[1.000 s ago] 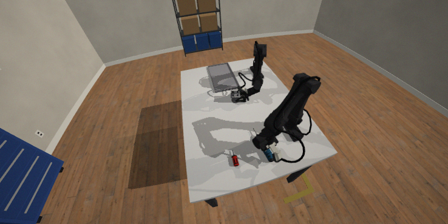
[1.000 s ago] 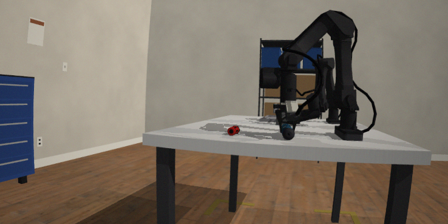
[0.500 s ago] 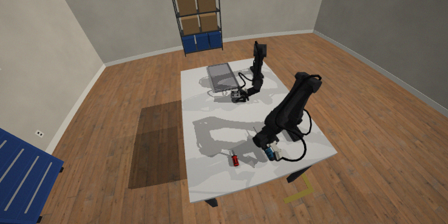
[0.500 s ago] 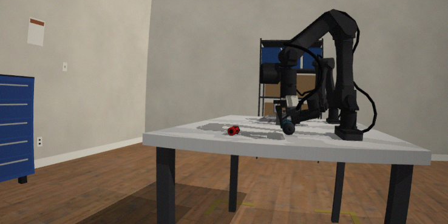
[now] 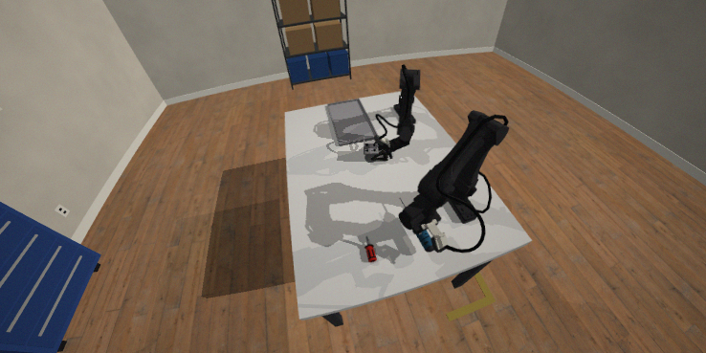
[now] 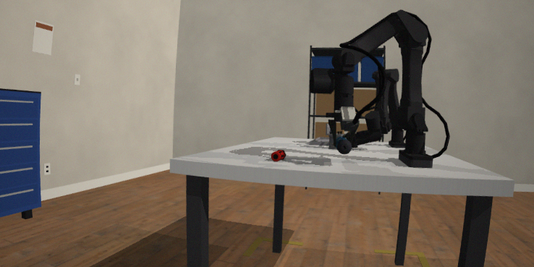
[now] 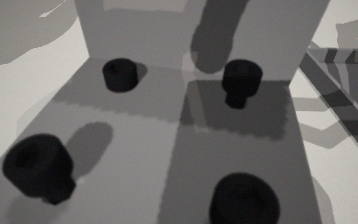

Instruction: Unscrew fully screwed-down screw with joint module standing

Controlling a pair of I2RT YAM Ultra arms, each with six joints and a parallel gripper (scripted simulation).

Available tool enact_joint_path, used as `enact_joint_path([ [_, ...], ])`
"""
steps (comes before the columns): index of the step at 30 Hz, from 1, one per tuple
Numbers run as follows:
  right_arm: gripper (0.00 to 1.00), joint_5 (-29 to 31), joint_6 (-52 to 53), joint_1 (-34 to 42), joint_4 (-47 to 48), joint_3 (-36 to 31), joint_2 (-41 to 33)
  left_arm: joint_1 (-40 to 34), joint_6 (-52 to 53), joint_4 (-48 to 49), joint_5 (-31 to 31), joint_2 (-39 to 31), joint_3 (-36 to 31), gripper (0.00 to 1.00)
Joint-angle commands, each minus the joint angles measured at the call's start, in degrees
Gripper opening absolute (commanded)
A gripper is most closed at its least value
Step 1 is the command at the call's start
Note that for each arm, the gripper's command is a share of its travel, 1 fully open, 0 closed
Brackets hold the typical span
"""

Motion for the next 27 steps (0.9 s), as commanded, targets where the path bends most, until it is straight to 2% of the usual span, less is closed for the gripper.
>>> enact_joint_path([
  [1, 0.59, 0.3, 0.1, 0.0, 0.1, 0.1, -0.5, -0.6, 0.6, -2.4, -1.1, -2.1, 2.8, 0.42],
  [27, 0.59, 0.3, 0.1, 0.0, 0.1, 0.1, -0.5, -0.6, 0.6, -10.8, -1.1, -4.5, 8.8, 0.42],
])
